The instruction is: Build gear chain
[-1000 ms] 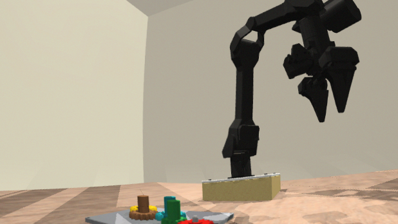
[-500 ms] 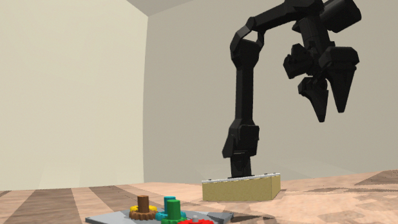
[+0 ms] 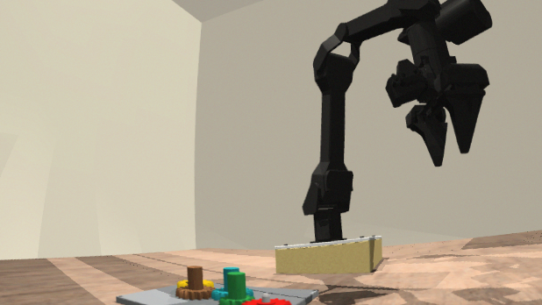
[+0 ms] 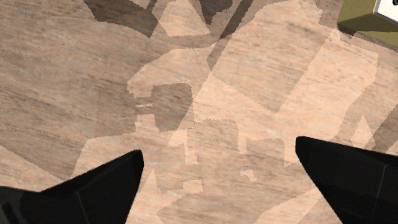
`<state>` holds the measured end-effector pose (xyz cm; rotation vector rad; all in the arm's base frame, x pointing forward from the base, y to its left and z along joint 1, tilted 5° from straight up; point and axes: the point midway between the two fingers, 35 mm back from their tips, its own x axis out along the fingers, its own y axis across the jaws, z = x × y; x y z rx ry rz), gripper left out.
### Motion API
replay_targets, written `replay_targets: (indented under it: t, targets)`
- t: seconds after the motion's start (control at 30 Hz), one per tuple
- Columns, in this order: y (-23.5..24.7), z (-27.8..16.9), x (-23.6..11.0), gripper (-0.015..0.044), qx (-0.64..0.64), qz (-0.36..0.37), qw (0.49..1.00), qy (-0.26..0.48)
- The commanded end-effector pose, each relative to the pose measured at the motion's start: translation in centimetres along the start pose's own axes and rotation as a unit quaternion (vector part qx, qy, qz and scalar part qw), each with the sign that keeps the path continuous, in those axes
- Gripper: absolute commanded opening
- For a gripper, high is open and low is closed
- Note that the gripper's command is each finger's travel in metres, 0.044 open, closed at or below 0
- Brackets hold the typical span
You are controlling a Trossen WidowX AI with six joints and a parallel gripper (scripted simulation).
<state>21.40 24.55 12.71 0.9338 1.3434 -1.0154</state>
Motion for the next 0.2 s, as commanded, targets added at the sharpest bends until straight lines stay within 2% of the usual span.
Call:
replay_targets:
  t: [0.0, 0.17]
  targets:
    - [-0.08, -0.04, -0.02, 0.044, 0.002, -0.002, 1.0, 0.001]
    - [-0.08, -0.04, -0.02, 0.044, 0.002, -0.002, 1.0, 0.001]
